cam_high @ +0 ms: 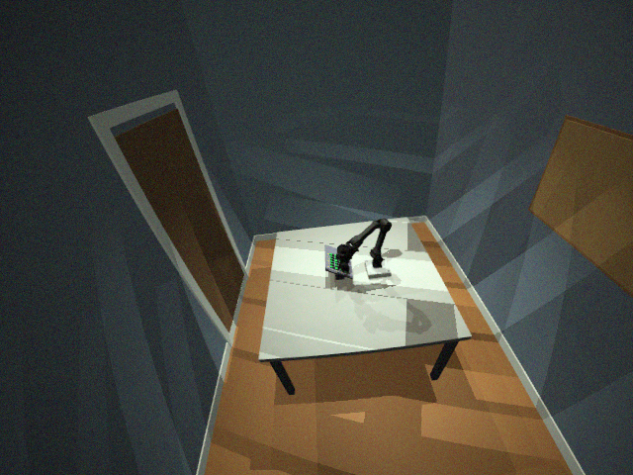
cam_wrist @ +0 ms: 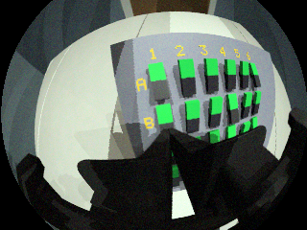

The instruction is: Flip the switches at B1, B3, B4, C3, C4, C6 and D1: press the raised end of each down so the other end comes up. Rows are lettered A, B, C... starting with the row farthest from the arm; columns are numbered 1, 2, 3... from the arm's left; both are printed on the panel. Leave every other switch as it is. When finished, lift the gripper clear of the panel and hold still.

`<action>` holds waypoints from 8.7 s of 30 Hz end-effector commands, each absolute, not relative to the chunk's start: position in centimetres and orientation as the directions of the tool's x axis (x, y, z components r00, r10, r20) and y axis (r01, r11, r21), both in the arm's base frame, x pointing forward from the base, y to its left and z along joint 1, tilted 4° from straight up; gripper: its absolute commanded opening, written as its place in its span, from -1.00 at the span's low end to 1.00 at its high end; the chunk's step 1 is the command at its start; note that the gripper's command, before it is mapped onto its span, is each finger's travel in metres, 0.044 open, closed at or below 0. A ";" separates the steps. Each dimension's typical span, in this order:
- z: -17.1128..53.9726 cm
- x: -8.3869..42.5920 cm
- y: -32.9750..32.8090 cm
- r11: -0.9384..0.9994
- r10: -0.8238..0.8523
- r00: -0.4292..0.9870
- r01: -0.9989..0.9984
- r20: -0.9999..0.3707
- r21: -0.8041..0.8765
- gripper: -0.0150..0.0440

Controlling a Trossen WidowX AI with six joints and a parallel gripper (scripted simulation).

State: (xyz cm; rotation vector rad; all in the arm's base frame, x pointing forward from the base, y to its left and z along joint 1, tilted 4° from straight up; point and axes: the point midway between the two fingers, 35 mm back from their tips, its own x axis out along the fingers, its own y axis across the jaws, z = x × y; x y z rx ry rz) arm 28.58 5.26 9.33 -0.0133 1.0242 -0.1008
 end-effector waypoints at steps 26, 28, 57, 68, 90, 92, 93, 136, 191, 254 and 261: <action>8.9 28.6 5.2 0.996 -0.088 0.511 0.070 -0.855 -0.061 -0.49; 8.8 28.6 5.2 0.996 -0.088 0.511 0.070 -0.855 -0.061 -0.49; 8.5 28.8 5.2 0.996 -0.088 0.511 0.070 -0.855 -0.061 -0.49; 14.1 25.7 5.8 0.996 -0.087 0.486 0.070 -0.870 -0.061 -0.49; 12.4 28.8 -0.1 0.995 -0.092 0.466 0.070 -0.880 -0.067 -0.49; 12.3 28.8 -0.1 0.995 -0.092 0.466 0.070 -0.880 -0.067 -0.49; 12.0 29.0 -0.2 0.995 -0.092 0.466 0.070 -0.880 -0.067 -0.49; 10.2 30.0 -0.4 0.995 -0.092 0.467 0.070 -0.879 -0.067 -0.49; 13.7 25.7 -2.6 0.995 -0.094 0.494 0.071 -0.865 -0.068 -0.49; 9.3 28.1 -3.1 0.995 -0.096 0.511 0.070 -0.854 -0.070 -0.49; 9.2 28.1 -3.1 0.995 -0.096 0.511 0.070 -0.854 -0.070 -0.49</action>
